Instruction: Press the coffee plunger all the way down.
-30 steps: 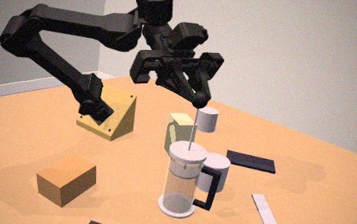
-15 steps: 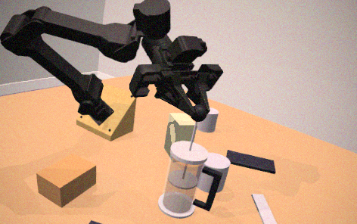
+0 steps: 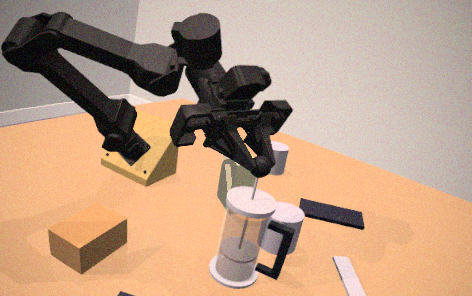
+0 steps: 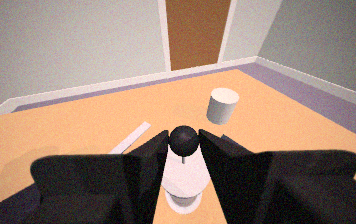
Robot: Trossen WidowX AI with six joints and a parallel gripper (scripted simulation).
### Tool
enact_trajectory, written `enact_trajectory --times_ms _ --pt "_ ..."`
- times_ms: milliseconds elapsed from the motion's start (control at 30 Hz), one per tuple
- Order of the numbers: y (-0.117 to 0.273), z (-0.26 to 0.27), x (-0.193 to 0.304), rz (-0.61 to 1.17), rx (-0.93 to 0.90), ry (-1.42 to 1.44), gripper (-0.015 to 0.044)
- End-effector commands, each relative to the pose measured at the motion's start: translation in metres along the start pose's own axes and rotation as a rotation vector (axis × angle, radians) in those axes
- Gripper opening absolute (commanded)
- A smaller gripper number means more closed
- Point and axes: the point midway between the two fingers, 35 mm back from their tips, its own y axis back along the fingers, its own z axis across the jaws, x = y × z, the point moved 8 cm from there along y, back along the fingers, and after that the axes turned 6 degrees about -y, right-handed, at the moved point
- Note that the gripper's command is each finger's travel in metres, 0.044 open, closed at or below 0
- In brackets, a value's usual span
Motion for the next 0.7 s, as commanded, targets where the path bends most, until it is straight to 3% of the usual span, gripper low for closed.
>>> enact_trajectory --times_ms 0,667 --pt "-0.0071 -0.0006 0.0152 0.021 0.003 0.024 0.0123" --pt "-0.0155 -0.0020 0.0184 0.018 0.005 0.024 0.0123"
